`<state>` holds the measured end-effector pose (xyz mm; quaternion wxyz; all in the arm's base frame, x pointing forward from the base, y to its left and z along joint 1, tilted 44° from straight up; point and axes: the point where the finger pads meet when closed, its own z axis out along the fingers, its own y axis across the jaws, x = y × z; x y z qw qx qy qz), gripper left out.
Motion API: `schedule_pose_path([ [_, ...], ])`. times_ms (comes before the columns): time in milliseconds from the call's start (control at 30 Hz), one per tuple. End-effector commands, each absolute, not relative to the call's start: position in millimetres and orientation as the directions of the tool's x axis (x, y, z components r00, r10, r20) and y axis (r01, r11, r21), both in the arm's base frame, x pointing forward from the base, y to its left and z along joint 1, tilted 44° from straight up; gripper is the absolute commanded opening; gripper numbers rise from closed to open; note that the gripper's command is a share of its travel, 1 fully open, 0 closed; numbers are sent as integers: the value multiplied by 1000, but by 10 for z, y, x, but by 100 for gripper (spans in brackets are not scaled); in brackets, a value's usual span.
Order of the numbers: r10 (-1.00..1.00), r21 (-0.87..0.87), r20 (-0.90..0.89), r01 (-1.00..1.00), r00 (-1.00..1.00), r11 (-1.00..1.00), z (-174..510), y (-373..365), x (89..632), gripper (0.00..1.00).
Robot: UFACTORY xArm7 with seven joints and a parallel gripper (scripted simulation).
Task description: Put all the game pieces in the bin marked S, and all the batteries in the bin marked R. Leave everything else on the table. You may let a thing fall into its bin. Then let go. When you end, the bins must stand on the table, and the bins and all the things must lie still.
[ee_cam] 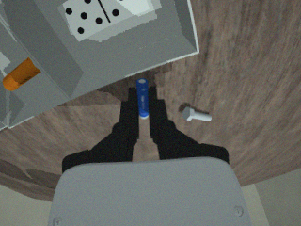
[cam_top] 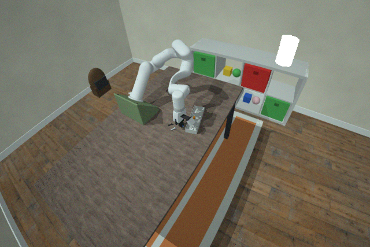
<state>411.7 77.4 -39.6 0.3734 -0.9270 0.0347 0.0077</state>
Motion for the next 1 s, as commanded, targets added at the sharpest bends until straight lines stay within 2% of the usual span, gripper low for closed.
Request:
schedule_pose_path([
  [0,-62,-691,-37,-71,997,-720,-388,755,4129,0],
  [967,-62,-691,-37,-70,997,-720,-364,732,4128,0],
])
